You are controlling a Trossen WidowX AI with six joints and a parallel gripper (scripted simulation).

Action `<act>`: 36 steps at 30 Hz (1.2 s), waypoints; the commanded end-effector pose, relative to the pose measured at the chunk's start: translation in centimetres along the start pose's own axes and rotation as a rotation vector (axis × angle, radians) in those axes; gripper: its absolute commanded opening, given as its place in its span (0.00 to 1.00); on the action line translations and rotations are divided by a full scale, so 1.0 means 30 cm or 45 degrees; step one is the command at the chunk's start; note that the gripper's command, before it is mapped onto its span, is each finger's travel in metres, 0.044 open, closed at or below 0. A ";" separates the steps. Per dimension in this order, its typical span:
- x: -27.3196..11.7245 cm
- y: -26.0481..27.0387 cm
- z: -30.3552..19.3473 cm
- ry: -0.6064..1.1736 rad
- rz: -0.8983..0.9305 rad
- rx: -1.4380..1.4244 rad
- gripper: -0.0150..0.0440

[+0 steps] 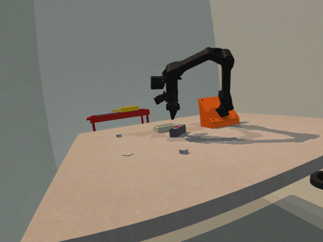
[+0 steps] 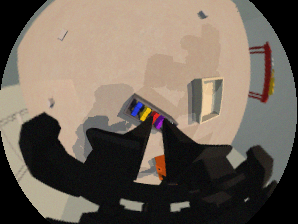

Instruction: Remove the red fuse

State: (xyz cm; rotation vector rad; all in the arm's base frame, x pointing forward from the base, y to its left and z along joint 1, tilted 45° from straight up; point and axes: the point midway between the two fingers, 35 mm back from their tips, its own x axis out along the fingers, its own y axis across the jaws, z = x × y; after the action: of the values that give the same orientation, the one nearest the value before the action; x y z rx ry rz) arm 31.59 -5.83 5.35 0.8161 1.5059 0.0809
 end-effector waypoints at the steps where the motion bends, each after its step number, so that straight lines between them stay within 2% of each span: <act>1: 0.035 -0.050 -0.063 0.167 0.223 0.576 0.38; 36: 0.110 -0.026 -0.072 0.167 0.224 0.575 0.38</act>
State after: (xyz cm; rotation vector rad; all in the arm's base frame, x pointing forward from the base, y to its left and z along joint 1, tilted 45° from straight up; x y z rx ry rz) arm 29.85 -4.21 2.76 1.3186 1.5879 -0.0832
